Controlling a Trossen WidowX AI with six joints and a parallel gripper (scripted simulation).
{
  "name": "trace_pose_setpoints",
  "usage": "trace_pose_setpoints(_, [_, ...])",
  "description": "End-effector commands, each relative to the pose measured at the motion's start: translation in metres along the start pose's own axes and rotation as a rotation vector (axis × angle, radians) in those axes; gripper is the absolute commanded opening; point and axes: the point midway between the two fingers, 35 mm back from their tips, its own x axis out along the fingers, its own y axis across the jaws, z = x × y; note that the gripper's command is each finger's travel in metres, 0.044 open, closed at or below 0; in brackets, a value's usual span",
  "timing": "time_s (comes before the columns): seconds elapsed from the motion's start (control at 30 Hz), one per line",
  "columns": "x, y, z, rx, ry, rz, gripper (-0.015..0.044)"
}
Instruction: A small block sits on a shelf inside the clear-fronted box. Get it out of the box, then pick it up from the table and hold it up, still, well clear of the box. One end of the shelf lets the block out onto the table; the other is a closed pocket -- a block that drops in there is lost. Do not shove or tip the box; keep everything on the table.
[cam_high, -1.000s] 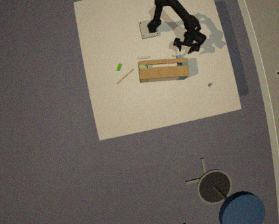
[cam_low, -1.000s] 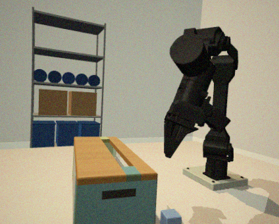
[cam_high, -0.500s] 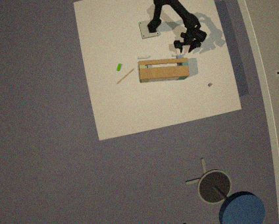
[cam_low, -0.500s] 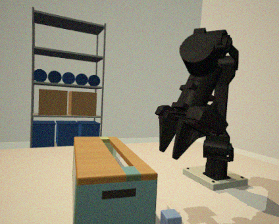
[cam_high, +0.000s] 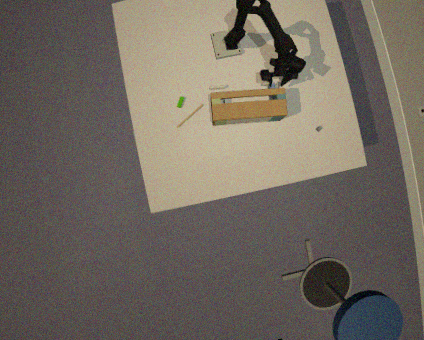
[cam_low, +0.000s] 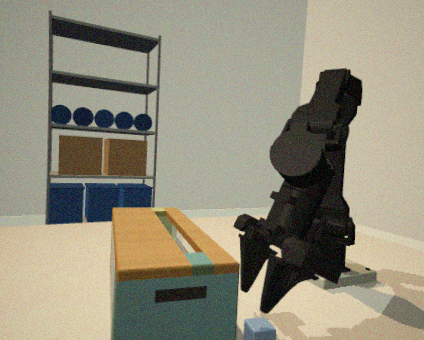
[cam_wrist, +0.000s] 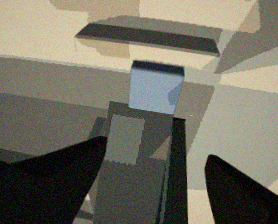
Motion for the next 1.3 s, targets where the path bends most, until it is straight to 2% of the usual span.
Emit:
trace_pose_setpoints(0.0, [0.008,0.001,0.004,-0.004,-0.002,0.008,0.0285])
trace_pose_setpoints(1.1, [0.053,0.005,0.025,-0.004,-0.002,0.008,0.0285])
trace_pose_setpoints(1.27, [0.053,0.005,0.025,-0.004,-0.002,0.008,0.0154])
